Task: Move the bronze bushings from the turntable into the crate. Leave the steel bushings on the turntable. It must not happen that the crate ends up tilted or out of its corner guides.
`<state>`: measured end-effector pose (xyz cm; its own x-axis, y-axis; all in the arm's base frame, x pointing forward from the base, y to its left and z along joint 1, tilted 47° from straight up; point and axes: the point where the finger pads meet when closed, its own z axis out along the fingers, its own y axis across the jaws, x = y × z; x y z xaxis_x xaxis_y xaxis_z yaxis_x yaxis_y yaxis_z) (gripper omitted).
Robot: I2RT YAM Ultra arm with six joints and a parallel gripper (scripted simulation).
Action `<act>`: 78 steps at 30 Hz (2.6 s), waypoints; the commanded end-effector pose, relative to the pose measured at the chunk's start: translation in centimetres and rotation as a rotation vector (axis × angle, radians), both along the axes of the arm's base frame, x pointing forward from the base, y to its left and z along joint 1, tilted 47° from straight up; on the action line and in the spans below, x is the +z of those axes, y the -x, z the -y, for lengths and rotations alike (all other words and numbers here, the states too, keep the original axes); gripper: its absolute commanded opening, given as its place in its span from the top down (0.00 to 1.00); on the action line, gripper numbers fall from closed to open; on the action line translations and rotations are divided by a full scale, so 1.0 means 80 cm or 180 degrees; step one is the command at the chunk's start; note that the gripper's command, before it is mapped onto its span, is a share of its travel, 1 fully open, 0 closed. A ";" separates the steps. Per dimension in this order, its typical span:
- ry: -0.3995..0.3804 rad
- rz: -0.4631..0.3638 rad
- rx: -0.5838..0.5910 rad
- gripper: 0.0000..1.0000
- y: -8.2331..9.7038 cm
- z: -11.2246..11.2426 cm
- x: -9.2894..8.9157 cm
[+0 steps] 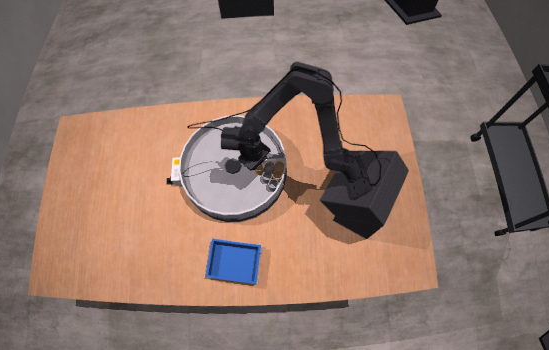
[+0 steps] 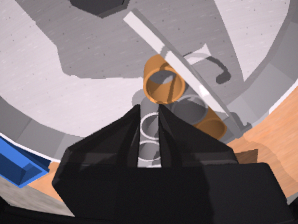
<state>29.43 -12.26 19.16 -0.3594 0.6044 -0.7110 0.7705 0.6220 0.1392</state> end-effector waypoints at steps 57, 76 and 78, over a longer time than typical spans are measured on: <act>0.0049 0.0216 0.0060 0.85 -0.026 0.010 0.011; 0.0045 0.0195 0.0045 0.85 -0.026 0.011 0.009; 0.0045 0.0195 0.0045 0.85 -0.026 0.011 0.009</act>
